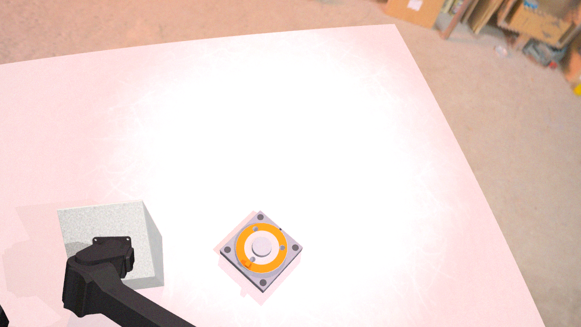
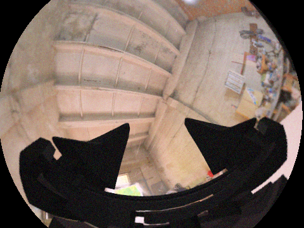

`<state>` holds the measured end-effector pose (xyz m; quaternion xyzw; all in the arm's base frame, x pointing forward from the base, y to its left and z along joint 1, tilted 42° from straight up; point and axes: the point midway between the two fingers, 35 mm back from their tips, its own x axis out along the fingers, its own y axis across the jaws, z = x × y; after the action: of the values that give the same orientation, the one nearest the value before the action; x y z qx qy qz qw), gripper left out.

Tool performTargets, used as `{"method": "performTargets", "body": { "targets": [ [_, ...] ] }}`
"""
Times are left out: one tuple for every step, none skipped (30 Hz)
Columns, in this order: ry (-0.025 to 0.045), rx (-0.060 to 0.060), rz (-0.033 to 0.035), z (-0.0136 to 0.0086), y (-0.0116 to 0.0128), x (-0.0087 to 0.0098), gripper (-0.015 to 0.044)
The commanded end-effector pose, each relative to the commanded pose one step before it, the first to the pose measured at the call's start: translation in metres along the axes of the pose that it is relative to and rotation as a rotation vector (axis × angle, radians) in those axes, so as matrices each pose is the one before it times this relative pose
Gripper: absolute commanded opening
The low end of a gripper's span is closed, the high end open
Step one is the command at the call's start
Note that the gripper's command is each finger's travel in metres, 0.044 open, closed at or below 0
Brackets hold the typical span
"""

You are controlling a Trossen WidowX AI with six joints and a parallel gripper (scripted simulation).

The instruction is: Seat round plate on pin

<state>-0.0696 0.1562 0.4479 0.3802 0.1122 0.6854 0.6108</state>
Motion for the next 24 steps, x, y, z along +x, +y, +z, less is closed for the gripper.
{"method": "performTargets", "body": {
  "targets": [
    [-0.00168,-0.0094,-0.00267,-0.00116,0.00017,0.00071,0.0374],
    [-0.00463,-0.0282,-0.00830,-0.00355,0.00039,0.00223,0.0347],
    [-0.00640,-0.0467,-0.01476,-0.00612,0.00031,0.00399,0.0321],
    [-0.00552,-0.0560,-0.01938,-0.00773,-0.00013,0.00526,0.0295],
    [-0.00305,-0.0554,-0.02099,-0.00809,-0.00064,0.00573,0.0269],
    [-0.00055,-0.0546,-0.02255,-0.00844,-0.00115,0.00618,0.0242],
    [0.00197,-0.0537,-0.02406,-0.00878,-0.00166,0.00662,0.0216],
    [0.00449,-0.0528,-0.02552,-0.00911,-0.00217,0.00704,0.0190],
    [0.00025,-0.0053,-0.00268,-0.00127,-0.00037,0.00101,0.0164],
    [0.00116,-0.0156,-0.00820,-0.00387,-0.00124,0.00306,0.0137],
    [0.00327,-0.0256,-0.01421,-0.00662,-0.00240,0.00523,0.0111],
    [0.00625,-0.0304,-0.01838,-0.00837,-0.00345,0.00660,0.0085],
    [0.01174,-0.0446,-0.02700,-0.00938,-0.00422,0.00770,0.0059],
    [0.01555,-0.0501,-0.03168,-0.00995,-0.00484,0.00841,0.0032],
    [0.01797,-0.0486,-0.03289,-0.01021,-0.00529,0.00874,0.0006],
    [0.02038,-0.0471,-0.03401,-0.01045,-0.00574,0.00905,0.0000],
    [0.00186,-0.0046,-0.00421,-0.00140,-0.00118,0.00126,0.0000],
    [0.00598,-0.0135,-0.01277,-0.00424,-0.00363,0.00378,0.0000],
    [0.01638,-0.0299,-0.02485,-0.00810,-0.00516,0.00692,0.0000],
    [0.02294,-0.0368,-0.03146,-0.01015,-0.00630,0.00863,0.0000],
    [0.02493,-0.0352,-0.03223,-0.01033,-0.00667,0.00883,0.0000],
    [0.02689,-0.0336,-0.03292,-0.01050,-0.00702,0.00902,0.0000],
    [0.02981,-0.0338,-0.03407,-0.01073,-0.00697,0.00925,0.0000],
    [0.03197,-0.0328,-0.03479,-0.01088,-0.00714,0.00945,0.0000]
  ]
}}
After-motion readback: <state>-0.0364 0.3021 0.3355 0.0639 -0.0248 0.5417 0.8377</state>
